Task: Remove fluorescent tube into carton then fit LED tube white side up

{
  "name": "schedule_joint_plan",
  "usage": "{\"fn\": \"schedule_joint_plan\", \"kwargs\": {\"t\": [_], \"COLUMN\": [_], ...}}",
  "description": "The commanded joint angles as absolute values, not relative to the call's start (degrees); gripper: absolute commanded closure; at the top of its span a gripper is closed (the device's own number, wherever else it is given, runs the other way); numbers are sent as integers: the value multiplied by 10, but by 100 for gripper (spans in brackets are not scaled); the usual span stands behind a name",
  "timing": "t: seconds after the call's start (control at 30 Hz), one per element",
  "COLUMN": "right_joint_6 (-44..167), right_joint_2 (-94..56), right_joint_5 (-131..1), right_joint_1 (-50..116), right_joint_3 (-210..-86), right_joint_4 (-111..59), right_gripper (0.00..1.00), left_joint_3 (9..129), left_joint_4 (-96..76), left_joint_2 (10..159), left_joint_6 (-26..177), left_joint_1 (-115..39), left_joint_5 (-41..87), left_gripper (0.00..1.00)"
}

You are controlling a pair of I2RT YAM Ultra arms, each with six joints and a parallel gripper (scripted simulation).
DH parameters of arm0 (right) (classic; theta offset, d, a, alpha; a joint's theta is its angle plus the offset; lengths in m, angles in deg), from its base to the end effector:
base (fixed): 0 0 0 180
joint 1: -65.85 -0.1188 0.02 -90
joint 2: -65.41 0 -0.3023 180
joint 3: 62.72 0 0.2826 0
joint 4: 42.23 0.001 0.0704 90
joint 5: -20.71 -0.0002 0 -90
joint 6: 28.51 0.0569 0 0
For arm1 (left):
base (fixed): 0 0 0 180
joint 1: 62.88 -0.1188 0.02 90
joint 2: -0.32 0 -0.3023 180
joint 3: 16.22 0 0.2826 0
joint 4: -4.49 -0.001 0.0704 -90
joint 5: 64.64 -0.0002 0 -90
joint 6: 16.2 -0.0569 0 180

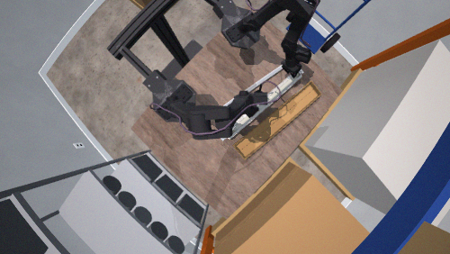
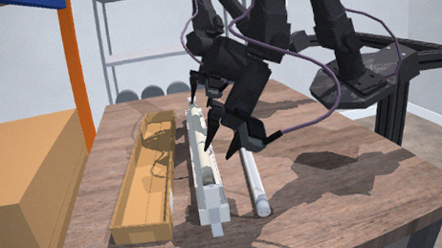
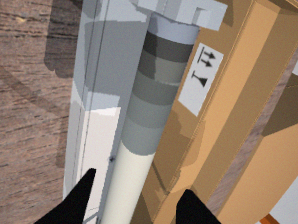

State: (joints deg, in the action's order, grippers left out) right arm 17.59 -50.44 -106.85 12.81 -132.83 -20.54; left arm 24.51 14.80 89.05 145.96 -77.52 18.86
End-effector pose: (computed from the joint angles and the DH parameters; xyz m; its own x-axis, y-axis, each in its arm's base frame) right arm 0.2633 0.2939 0.0817 -0.0584 -0.9918 0.1138 -0.7400 -0.0335 -0.6717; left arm 0.2943 0.0712 0.1332 -0.0247 -0.9840 -0.1765 -0.6135 0.1543 -0.7745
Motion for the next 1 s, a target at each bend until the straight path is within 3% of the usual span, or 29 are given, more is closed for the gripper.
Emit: {"fn": "schedule_joint_plan", "kwargs": {"t": [0.0,0.27,0.97], "right_joint_6": [186,154,117], "right_joint_2": [-481,-524,-567], "right_joint_5": [-1076,-1059,-1044], "right_joint_1": [116,139,163], "right_joint_3": [-1349,-1348,-1373], "right_joint_4": [-198,-246,-291], "right_gripper": [51,51,51], "left_joint_3": [227,232,325], "left_joint_4": [166,155,250], "left_joint_2": [887,885,1055], "left_joint_6": [1553,1498,1502], "left_joint_1": [-777,-777,-760], "left_joint_5": [177,199,205], "left_gripper": [51,51,51]}}
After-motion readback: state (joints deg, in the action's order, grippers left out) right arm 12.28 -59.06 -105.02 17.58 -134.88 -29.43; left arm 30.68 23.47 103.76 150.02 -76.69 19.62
